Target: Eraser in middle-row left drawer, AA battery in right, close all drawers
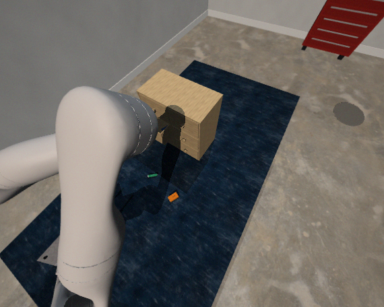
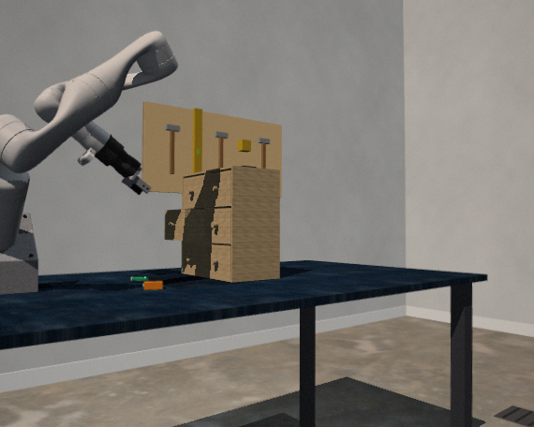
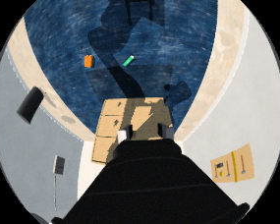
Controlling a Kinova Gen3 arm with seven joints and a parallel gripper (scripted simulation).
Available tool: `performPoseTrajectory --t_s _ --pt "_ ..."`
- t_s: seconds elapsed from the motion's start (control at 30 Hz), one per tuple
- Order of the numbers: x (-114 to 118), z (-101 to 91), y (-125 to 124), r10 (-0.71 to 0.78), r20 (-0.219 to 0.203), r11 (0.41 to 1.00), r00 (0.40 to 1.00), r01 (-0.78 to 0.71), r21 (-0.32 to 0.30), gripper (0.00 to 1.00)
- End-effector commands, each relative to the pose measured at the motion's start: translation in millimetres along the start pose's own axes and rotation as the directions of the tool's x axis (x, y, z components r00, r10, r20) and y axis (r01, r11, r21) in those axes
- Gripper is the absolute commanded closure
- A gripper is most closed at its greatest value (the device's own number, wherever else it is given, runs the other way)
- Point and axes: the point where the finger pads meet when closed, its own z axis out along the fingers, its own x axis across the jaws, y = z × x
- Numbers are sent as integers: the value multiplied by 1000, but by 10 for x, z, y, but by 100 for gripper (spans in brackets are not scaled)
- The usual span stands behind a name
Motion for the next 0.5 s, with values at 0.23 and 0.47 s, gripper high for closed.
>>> performPoseTrajectory --t_s 0.23,0.47 --pt "-53 -15 98 28 8 989 1000 -29 142 0" --pt "-49 -46 153 28 10 956 1000 -30 292 0"
